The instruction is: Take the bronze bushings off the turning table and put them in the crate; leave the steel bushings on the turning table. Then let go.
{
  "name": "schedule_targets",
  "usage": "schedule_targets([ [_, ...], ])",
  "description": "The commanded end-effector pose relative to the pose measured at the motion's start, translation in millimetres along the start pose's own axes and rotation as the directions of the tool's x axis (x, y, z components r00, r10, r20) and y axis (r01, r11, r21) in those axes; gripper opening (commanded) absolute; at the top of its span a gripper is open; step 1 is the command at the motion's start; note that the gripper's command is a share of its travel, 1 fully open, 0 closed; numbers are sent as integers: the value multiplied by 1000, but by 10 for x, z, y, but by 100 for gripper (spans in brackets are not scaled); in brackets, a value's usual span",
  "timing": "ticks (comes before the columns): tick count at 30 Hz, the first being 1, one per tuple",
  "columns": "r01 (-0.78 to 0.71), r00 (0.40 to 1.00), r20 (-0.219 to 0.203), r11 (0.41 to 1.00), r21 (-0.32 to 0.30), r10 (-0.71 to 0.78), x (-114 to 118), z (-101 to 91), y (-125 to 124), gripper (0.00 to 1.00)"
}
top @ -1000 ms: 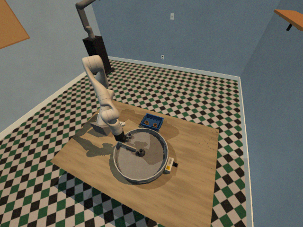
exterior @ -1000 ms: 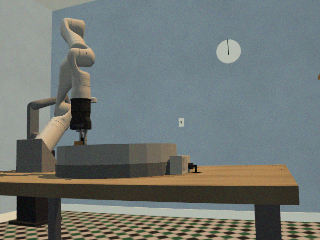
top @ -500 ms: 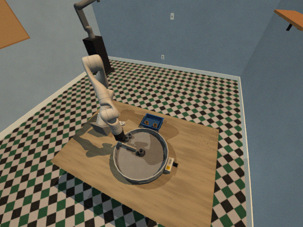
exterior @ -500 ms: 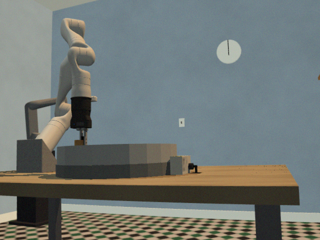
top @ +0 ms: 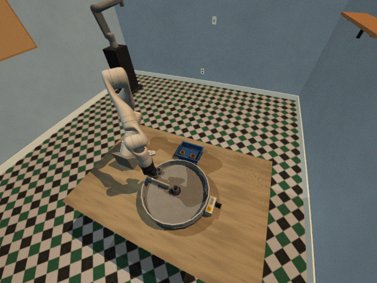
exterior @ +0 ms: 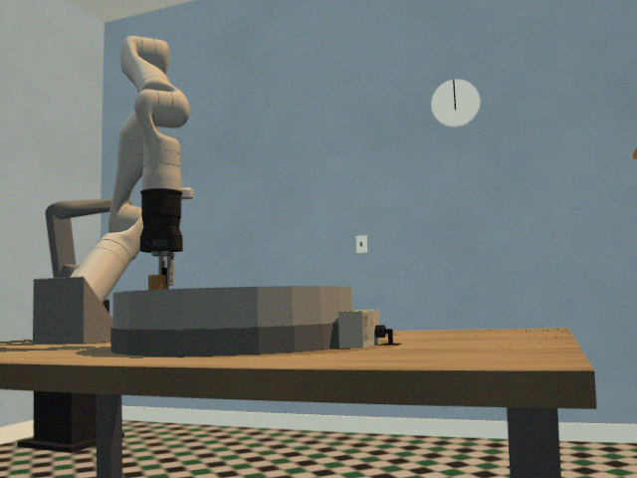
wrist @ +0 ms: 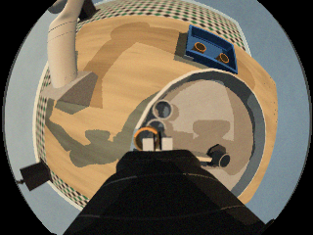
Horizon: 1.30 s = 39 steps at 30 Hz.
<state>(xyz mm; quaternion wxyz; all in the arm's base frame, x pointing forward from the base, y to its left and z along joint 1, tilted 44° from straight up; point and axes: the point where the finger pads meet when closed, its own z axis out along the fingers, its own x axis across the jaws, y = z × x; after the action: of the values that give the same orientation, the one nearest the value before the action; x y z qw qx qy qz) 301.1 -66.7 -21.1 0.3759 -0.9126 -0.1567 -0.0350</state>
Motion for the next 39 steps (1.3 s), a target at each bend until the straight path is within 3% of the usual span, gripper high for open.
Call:
schedule_targets([
  [1, 0, 1000, -1, 1000, -2, 0, 2, -7, 5, 0],
  [6, 0, 1000, -1, 1000, -2, 0, 1, -278, 4, 0],
  [18, 0, 1000, -1, 1000, -2, 0, 1, -278, 4, 0],
  [23, 0, 1000, -2, 1000, -2, 0, 1, -548, 3, 0],
  [35, 0, 1000, -2, 1000, -2, 0, 1, -548, 3, 0],
  [39, 0, 1000, -2, 1000, -2, 0, 269, -546, -349, 0],
])
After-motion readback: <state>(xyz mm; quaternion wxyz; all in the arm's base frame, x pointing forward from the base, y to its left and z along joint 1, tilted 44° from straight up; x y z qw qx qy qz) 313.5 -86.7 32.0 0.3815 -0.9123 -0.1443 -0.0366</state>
